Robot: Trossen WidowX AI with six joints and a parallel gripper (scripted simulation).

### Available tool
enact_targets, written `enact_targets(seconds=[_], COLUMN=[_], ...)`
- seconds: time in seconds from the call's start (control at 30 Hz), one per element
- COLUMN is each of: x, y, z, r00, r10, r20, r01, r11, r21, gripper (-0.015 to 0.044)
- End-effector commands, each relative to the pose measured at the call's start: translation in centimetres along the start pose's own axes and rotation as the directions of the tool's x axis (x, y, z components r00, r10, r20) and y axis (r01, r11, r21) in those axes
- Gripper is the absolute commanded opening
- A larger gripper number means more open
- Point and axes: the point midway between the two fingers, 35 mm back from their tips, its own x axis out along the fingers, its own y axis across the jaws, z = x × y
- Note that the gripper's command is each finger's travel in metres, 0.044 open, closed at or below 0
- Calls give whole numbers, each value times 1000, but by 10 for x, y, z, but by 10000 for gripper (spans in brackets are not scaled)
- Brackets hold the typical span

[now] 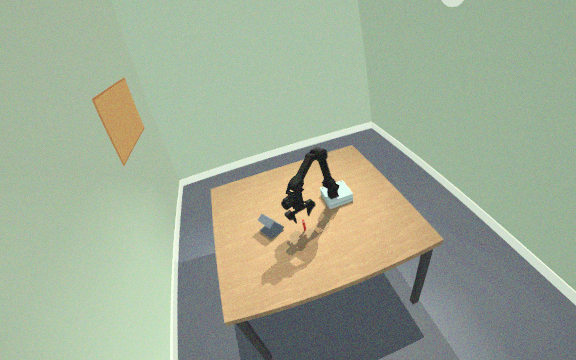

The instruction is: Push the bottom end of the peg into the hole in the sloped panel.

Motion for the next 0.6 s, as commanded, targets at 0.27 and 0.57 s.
enact_targets(seconds=[0.27, 0.57], x=[21, 36], y=[-1, -2], z=[1, 1], r00=[1000, 1000], r10=[-8, -8], r20=[6, 6], r01=[8, 8], r11=[1000, 1000], r21=[-5, -5], gripper=[440, 440])
